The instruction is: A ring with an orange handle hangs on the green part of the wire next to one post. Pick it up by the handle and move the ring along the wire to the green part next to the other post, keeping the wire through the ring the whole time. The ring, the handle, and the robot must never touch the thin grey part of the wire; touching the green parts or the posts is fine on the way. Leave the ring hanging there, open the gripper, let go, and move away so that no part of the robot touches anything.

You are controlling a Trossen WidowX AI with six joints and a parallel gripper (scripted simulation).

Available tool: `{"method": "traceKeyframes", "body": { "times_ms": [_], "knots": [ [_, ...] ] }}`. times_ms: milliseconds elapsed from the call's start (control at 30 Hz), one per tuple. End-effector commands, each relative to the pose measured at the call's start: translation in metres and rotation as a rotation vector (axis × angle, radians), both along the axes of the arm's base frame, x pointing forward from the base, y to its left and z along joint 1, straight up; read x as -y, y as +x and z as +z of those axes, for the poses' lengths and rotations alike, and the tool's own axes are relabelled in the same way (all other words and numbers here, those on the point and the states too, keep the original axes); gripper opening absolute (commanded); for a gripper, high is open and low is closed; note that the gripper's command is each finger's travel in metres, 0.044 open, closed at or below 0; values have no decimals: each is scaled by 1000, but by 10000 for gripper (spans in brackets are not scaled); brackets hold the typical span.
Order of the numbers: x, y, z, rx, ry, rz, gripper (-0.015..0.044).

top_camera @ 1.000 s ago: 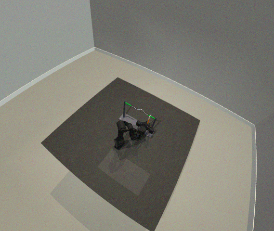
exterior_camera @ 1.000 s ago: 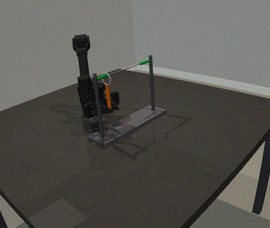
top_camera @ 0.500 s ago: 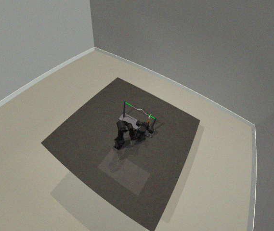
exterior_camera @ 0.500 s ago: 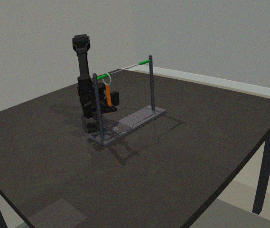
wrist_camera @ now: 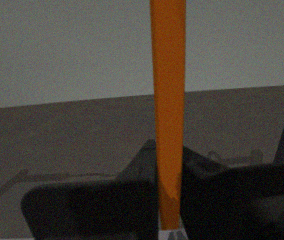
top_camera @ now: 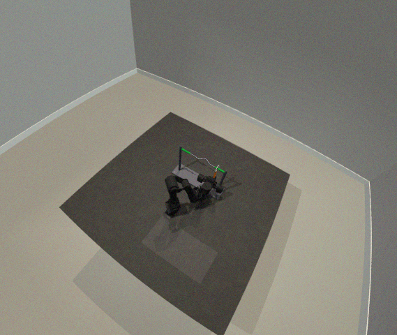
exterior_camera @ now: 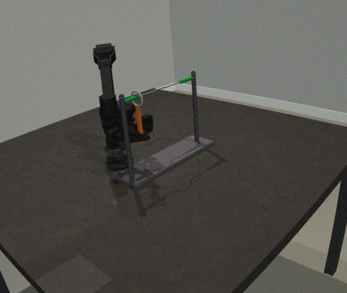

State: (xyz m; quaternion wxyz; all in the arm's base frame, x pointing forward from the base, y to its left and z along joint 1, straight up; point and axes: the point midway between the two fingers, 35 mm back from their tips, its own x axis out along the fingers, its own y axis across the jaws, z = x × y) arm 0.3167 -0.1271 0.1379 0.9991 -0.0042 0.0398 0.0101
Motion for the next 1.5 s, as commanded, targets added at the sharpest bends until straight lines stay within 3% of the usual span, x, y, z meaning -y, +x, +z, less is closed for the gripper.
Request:
{"method": "traceKeyframes", "body": {
  "times_ms": [0,1467],
  "knots": [
    [0,0,5,8,-8,4,-150],
    [-15,-1,5,-3,-5,5,-150]
  ]
}}
